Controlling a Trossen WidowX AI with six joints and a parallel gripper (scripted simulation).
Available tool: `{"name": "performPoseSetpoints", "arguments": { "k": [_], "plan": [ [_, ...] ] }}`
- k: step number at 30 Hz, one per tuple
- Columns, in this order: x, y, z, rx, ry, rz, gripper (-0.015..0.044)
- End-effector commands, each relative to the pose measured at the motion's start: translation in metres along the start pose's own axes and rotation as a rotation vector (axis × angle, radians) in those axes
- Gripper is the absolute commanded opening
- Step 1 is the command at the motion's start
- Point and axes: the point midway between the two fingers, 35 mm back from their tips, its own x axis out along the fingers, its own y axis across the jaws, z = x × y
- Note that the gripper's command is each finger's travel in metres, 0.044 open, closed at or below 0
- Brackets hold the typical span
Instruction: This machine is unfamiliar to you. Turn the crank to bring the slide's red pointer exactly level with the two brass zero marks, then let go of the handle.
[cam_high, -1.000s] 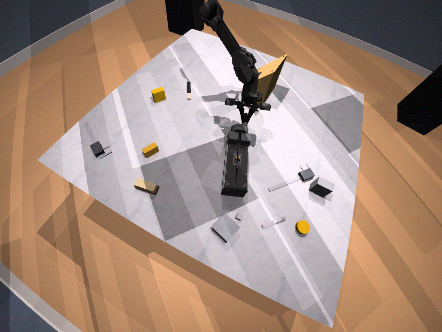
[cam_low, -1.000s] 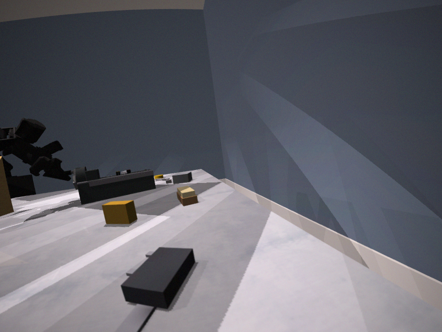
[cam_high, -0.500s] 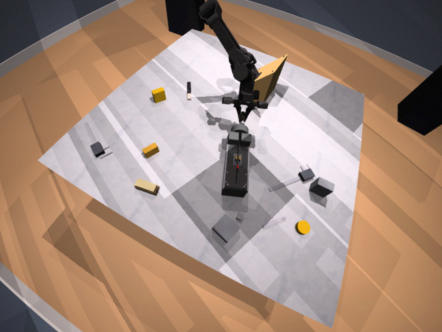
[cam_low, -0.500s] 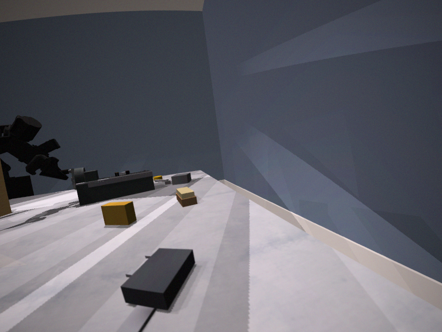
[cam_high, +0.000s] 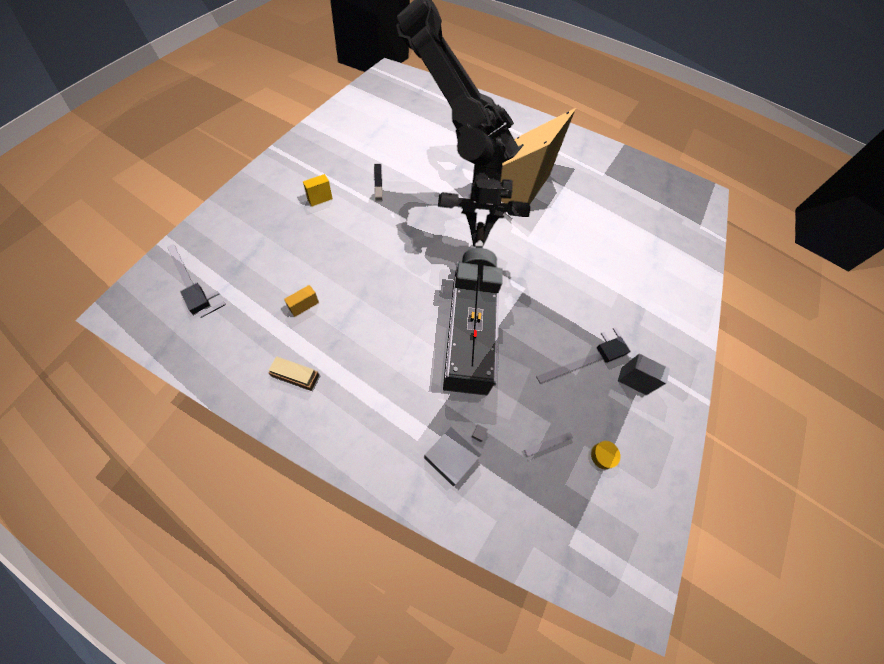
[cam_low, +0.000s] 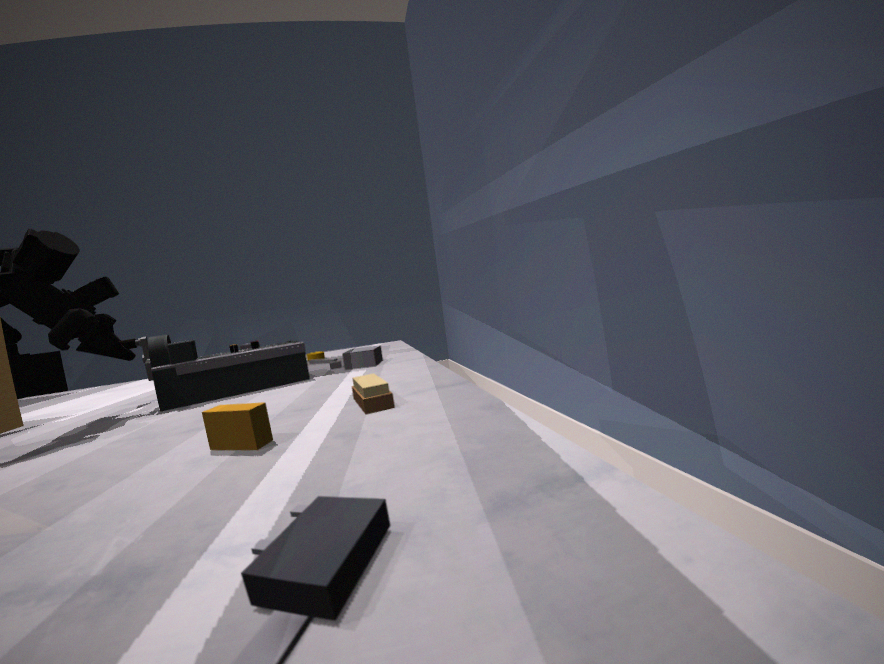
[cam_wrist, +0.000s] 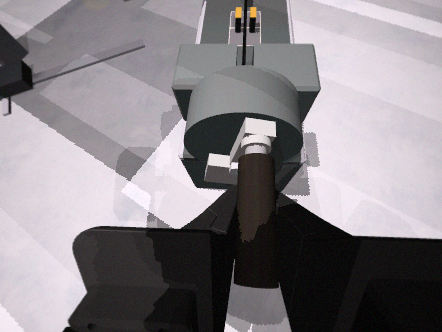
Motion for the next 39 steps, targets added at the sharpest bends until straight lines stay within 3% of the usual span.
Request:
{"name": "performPoseSetpoints", "arguments": {
  "k": [1, 39],
  "plan": [
    [0.001, -0.009, -0.001, 0.014, 0.004, -0.019, 0.0000],
    [0.034, -0.020, -0.035, 0.012, 0.005, -0.021, 0.0000]
  ]
}}
